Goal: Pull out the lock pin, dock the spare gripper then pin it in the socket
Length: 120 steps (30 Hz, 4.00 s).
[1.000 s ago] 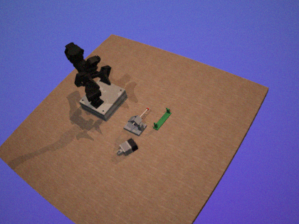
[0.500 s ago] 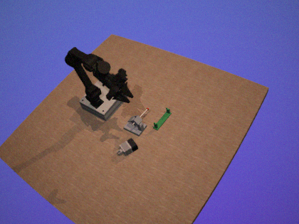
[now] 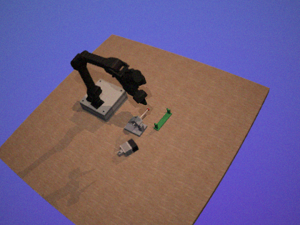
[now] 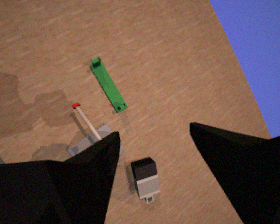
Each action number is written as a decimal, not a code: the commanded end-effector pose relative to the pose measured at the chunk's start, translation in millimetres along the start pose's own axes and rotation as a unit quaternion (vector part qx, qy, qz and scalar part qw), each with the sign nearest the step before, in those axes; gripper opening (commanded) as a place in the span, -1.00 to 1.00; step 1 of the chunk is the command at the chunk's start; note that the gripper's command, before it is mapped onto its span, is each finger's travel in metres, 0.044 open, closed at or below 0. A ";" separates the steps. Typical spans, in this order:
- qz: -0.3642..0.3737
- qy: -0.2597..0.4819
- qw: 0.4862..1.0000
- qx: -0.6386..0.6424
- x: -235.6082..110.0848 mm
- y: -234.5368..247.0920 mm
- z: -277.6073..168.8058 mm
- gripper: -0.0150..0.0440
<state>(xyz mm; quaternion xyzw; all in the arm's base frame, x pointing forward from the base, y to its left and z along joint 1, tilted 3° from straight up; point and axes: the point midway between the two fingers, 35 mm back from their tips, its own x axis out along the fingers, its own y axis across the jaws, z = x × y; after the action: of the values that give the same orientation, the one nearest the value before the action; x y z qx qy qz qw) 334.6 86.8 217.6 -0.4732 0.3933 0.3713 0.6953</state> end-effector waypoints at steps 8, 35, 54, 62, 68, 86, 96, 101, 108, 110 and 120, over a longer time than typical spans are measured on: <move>0.163 0.086 0.964 -0.189 47.5 77.5 15.7 0.53; 0.186 0.096 0.955 -0.212 124.5 109.8 -1.3 0.53; 0.186 0.096 0.955 -0.212 153.1 120.4 -8.8 0.53; 0.186 0.096 0.955 -0.212 164.4 125.6 -12.5 0.53; 0.186 0.096 0.955 -0.212 170.5 128.6 -14.8 0.53; 0.186 0.096 0.955 -0.212 170.5 128.6 -14.8 -0.36; 0.186 0.095 0.955 -0.212 170.6 128.2 -14.4 -0.49; 0.195 0.065 0.957 -0.203 167.4 127.7 -11.8 -0.49; 0.206 0.018 0.960 -0.190 161.8 126.8 -6.1 -0.49; 0.207 0.013 0.960 -0.188 161.1 127.1 -4.3 -0.49; 0.209 0.008 0.960 -0.187 159.2 128.6 3.1 -0.49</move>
<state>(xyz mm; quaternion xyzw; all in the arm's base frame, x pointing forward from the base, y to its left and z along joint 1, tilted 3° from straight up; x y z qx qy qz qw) 286.7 144.5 25.7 -0.5078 0.4138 0.5702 0.4958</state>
